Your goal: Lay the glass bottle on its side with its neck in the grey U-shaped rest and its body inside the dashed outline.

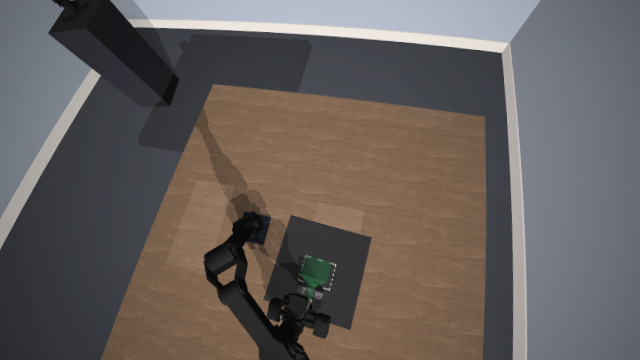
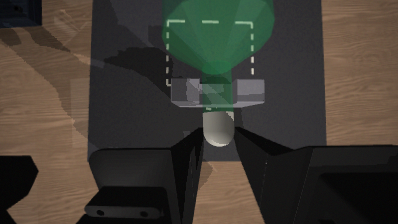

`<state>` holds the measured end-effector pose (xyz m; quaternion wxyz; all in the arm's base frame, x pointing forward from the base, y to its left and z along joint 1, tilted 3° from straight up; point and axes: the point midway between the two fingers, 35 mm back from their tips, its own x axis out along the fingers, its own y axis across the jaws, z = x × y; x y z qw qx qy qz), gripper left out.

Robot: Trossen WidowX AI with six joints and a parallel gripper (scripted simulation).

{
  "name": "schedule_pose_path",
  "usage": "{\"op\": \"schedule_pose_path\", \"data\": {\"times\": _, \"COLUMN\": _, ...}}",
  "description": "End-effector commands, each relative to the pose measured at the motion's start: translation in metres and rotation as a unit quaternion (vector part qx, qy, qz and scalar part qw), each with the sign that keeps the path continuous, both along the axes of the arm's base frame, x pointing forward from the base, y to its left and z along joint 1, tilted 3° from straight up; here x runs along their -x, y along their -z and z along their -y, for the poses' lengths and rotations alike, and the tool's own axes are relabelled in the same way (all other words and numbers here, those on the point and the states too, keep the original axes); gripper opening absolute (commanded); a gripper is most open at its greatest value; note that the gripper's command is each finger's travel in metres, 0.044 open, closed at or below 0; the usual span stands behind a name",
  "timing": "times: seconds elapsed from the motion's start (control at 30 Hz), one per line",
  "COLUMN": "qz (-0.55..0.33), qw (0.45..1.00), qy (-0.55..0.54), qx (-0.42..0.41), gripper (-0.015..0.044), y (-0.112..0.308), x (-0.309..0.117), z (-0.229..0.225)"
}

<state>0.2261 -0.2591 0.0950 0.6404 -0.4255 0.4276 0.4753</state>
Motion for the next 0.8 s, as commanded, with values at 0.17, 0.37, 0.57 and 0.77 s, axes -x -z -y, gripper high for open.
{"op": "schedule_pose_path", "data": {"times": 0.17, "qz": 0.0, "qw": 1.0, "qy": 0.0, "qx": 0.0, "gripper": 0.0106, "y": 0.0032, "x": -0.0006, "z": -0.0038}}
{"op": "schedule_pose_path", "data": {"times": 0.37, "qz": 0.002, "qw": 1.0, "qy": 0.001, "qx": 0.004, "gripper": 0.0106, "y": 0.0042, "x": -0.0005, "z": -0.004}}
{"op": "schedule_pose_path", "data": {"times": 0.57, "qz": 0.004, "qw": 1.0, "qy": 0.002, "qx": 0.01, "gripper": 0.0106, "y": 0.0024, "x": 0.0006, "z": 0.0003}}
{"op": "schedule_pose_path", "data": {"times": 0.77, "qz": 0.004, "qw": 1.0, "qy": 0.002, "qx": 0.01, "gripper": 0.0106, "y": 0.0024, "x": 0.0006, "z": 0.0003}}
